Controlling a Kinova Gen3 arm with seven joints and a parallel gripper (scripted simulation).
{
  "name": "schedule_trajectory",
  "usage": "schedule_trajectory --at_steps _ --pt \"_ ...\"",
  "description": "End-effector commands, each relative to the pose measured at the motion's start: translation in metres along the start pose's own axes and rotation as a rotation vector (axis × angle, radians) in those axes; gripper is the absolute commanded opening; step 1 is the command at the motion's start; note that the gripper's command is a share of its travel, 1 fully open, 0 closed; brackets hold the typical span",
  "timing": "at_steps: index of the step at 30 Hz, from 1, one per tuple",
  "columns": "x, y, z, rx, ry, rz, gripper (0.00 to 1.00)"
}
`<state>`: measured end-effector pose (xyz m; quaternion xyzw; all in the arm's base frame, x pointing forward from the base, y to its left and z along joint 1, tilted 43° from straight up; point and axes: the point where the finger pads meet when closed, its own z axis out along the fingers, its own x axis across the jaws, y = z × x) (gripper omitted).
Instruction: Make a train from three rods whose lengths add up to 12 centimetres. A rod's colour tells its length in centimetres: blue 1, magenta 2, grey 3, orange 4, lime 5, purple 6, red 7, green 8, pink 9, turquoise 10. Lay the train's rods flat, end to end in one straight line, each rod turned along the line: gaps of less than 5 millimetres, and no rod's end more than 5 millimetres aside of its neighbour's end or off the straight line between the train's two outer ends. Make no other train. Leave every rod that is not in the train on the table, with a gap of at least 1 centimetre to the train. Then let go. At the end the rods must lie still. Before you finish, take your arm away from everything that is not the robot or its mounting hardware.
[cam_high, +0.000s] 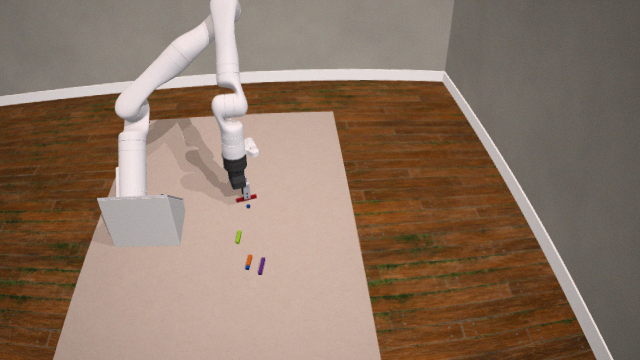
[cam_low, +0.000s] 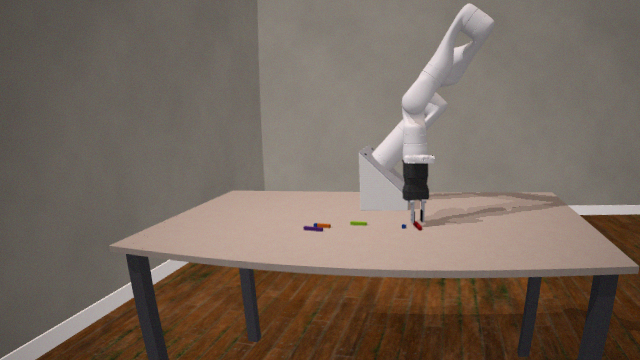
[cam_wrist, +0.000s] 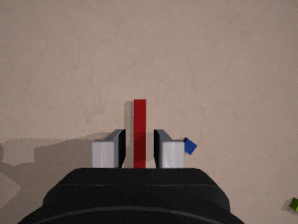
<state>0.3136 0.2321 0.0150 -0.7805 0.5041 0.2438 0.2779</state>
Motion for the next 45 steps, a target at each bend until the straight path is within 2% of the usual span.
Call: schedule_trajectory --at_steps 1,21,45 --pt "0.0 0.0 0.001 0.001 0.0 0.0 0.54" --pt "0.0 0.0 0.016 0.001 0.0 0.0 0.54" --pt "0.0 0.0 0.016 0.001 0.0 0.0 0.54"
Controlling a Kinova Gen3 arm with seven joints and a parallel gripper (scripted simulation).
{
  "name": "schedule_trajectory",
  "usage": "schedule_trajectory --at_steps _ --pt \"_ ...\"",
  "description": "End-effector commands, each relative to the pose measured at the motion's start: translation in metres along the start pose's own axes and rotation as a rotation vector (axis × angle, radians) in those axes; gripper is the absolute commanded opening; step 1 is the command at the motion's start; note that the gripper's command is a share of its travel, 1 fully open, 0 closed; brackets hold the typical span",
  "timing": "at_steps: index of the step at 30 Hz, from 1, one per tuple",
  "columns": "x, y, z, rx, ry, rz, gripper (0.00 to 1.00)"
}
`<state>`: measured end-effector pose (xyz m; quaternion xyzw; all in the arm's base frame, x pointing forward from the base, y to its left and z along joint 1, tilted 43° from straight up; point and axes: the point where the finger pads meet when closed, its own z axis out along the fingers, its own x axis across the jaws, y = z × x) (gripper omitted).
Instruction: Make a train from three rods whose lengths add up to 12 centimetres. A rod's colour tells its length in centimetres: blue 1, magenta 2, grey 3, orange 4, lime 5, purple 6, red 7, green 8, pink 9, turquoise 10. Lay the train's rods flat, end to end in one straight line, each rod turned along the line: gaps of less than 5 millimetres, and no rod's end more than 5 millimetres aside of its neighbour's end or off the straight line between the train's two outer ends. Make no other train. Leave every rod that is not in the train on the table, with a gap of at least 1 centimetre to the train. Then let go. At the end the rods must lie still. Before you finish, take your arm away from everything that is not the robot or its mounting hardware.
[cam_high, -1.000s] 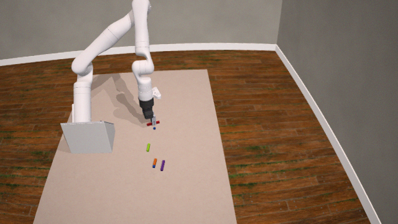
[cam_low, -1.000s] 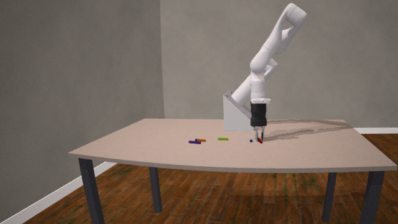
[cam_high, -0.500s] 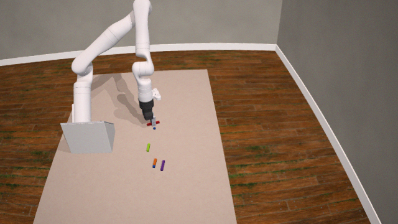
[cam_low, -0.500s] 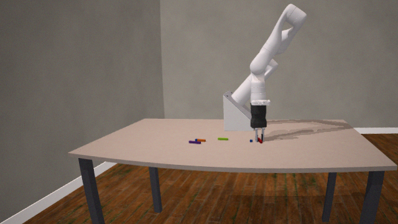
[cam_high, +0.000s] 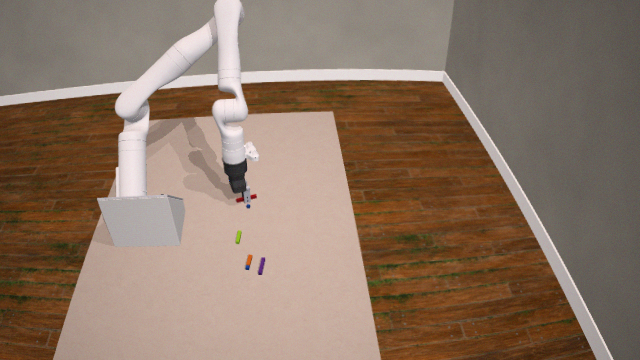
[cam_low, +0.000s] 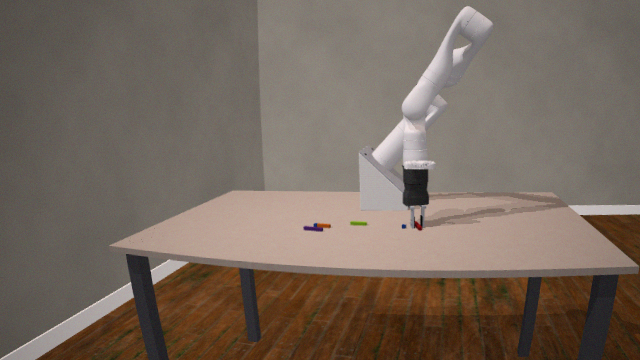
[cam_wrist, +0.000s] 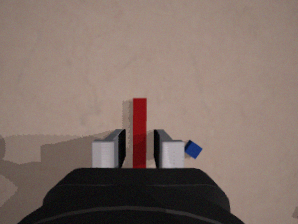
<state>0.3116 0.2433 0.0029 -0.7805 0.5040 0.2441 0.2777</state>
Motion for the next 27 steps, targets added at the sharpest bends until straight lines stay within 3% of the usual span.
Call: schedule_trajectory --at_steps 1,17,18,27 --pt "0.0003 -0.0004 -0.0005 0.001 0.001 0.0 0.54" --pt "0.0003 -0.0004 -0.0005 0.001 0.001 0.0 0.54" --pt "0.0003 -0.0004 -0.0005 0.001 0.001 0.0 0.24" --pt "0.0003 -0.0004 -0.0005 0.001 0.001 0.0 0.24"
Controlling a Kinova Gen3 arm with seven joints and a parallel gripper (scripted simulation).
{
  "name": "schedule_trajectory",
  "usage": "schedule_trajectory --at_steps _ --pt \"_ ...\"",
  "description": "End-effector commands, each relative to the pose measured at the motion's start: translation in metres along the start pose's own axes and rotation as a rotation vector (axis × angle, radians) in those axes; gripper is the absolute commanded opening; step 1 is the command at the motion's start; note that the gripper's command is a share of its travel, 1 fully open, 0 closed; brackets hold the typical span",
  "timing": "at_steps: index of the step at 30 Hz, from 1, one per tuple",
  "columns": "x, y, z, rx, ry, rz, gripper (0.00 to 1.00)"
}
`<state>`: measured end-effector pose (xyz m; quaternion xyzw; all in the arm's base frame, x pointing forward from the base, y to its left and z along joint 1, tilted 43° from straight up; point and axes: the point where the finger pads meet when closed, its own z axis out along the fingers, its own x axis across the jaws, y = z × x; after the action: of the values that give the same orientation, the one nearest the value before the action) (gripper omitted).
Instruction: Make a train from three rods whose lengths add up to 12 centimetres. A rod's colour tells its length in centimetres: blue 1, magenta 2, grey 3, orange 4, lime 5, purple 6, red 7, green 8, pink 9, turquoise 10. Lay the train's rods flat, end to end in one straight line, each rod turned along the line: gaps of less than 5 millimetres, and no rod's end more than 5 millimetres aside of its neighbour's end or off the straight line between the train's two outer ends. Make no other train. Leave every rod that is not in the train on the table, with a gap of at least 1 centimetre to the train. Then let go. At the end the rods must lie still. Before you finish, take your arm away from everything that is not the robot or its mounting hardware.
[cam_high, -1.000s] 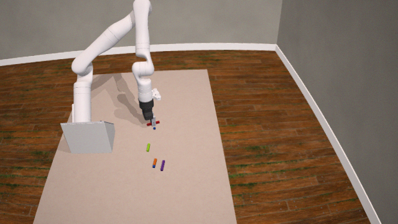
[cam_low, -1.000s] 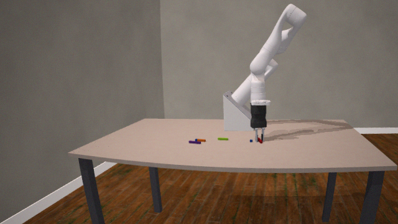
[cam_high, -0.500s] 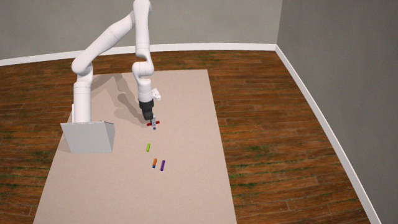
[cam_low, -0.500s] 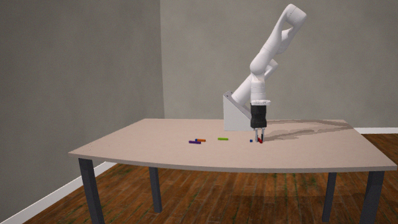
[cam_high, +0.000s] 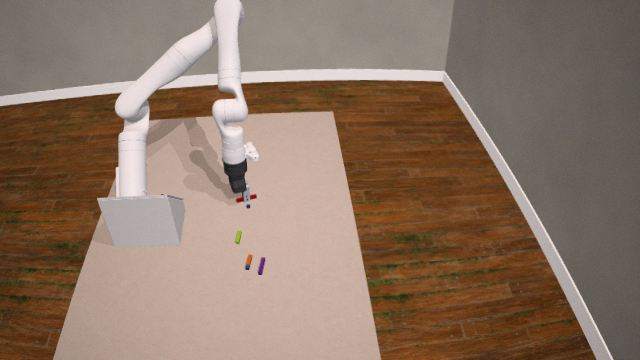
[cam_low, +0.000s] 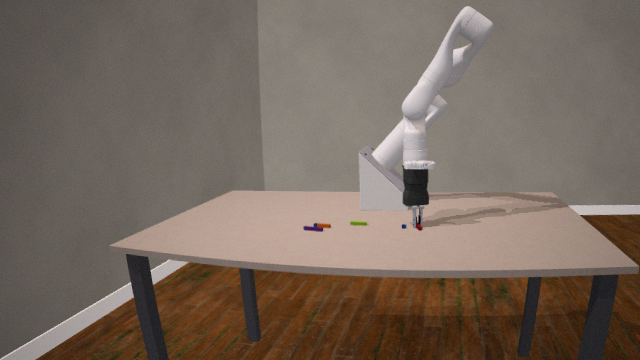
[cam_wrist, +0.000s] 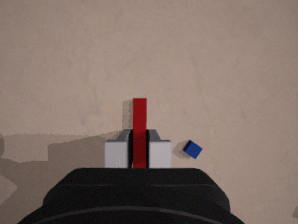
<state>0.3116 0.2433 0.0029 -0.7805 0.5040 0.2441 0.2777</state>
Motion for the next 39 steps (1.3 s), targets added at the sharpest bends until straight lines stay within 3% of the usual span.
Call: schedule_trajectory --at_steps 1,28,39 --pt "0.0 0.0 -0.001 0.001 0.001 0.0 0.24" --pt "0.0 0.0 -0.001 0.001 0.001 0.0 0.24" --pt "0.0 0.0 -0.015 0.001 0.001 0.0 0.24"
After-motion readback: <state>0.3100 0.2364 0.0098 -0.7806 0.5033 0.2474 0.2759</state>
